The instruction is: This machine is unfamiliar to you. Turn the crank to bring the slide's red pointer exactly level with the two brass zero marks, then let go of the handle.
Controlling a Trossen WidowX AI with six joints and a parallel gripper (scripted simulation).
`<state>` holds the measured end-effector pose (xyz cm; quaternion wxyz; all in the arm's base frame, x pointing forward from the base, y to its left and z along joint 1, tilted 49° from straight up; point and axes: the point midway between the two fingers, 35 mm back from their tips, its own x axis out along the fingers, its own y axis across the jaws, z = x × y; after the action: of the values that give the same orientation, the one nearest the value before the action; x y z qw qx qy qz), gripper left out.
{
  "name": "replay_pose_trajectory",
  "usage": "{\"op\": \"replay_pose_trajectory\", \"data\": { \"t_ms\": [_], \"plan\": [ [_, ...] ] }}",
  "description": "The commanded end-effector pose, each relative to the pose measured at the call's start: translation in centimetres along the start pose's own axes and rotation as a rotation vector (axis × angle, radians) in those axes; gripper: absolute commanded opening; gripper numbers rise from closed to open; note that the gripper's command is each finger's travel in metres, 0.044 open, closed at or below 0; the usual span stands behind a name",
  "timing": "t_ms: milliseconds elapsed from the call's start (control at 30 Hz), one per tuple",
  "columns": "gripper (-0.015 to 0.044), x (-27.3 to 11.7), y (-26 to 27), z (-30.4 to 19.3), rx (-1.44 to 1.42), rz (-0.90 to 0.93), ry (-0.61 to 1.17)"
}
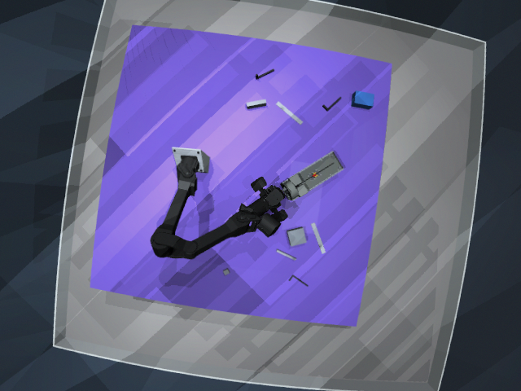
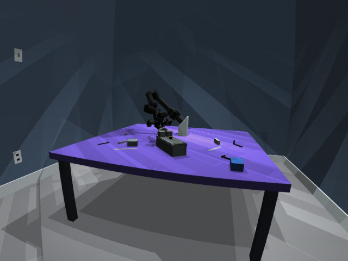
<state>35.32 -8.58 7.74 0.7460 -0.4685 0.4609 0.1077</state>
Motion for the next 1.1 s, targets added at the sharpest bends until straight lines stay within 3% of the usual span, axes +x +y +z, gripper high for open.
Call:
{"op": "replay_pose_trajectory", "data": {
  "t_ms": [0, 1067],
  "plan": [
    [0.0000, -0.39, -0.80, 0.32, 0.005, -0.018, -0.011],
    [0.0000, -0.45, -1.34, 0.36, 0.005, -0.018, -0.012]
  ]
}}
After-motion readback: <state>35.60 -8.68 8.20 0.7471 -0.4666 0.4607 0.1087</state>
